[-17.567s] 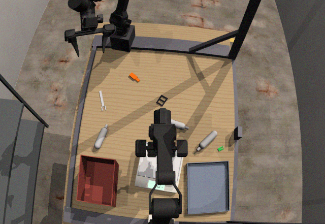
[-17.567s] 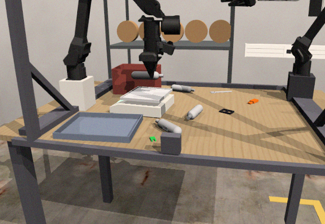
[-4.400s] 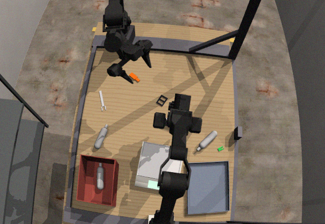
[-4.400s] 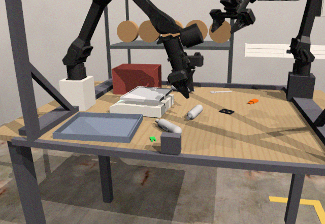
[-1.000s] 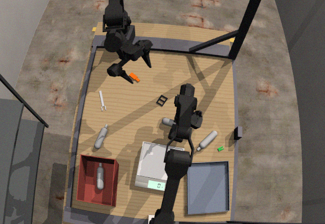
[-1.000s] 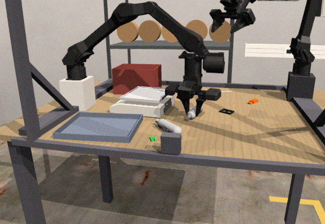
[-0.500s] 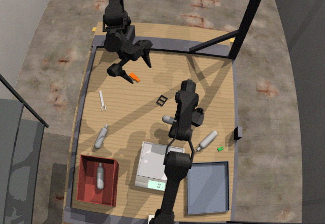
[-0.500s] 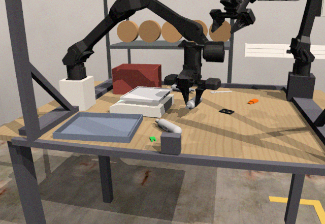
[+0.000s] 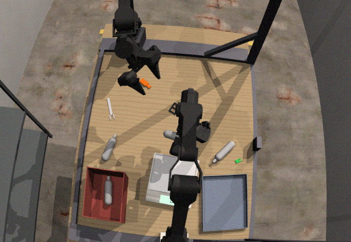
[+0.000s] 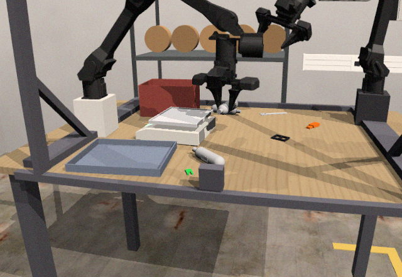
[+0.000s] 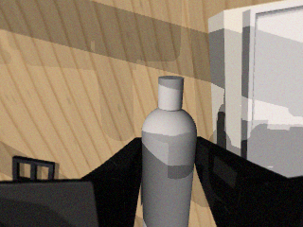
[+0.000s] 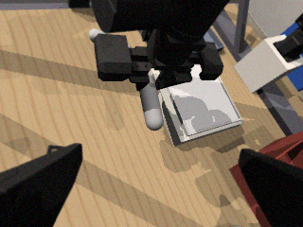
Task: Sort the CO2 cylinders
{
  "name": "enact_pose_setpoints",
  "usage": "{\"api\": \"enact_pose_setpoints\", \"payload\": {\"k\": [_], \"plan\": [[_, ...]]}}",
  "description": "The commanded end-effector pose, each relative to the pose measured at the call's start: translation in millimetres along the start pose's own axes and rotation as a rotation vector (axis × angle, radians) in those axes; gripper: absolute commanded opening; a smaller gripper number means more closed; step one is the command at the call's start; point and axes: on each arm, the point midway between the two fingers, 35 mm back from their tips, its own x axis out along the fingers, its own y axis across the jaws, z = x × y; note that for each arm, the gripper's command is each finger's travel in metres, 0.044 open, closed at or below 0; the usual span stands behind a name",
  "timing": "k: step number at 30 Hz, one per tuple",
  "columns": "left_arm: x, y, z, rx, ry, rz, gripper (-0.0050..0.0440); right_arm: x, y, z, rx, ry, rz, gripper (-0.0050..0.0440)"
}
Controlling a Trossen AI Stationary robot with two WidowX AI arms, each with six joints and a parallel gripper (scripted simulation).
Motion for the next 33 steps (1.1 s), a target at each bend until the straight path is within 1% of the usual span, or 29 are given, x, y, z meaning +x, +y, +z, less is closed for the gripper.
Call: {"api": "enact_pose_setpoints", "payload": {"k": [1,3,5,10,20,22,26,33], "plan": [[-31,-20,-14,0.001,0.014,0.053,-0.0050,10,-2,-4,-0.190,0.009,-0.031,0.0440],[-36,-32,-18,0.001,0.015,0.053,-0.0050,14,-4,-5,-0.288,0.016,-0.049,0.0440],[-36,-32,-18,0.001,0.015,0.053,-0.0050,14,-4,-5,-0.288,0.016,-0.049,0.0440],[-47,-66,-27,0.000,0.016,0.051,-0.0050,25,-9,-10,-0.581,0.047,-0.099,0.0440],[-57,-120,-33,-0.001,0.017,0.048,-0.0050,41,-16,-17,-1.074,0.131,-0.172,0.0440],[-57,-120,-33,-0.001,0.017,0.048,-0.0050,41,-16,-17,-1.074,0.131,-0.172,0.0440],[-58,-144,-34,-0.001,0.017,0.044,-0.0050,48,-18,-20,-1.313,0.187,-0.200,0.0440],[-58,-173,-32,-0.002,0.018,0.044,-0.0050,56,-22,-24,-1.654,0.287,-0.227,0.0440]]}}
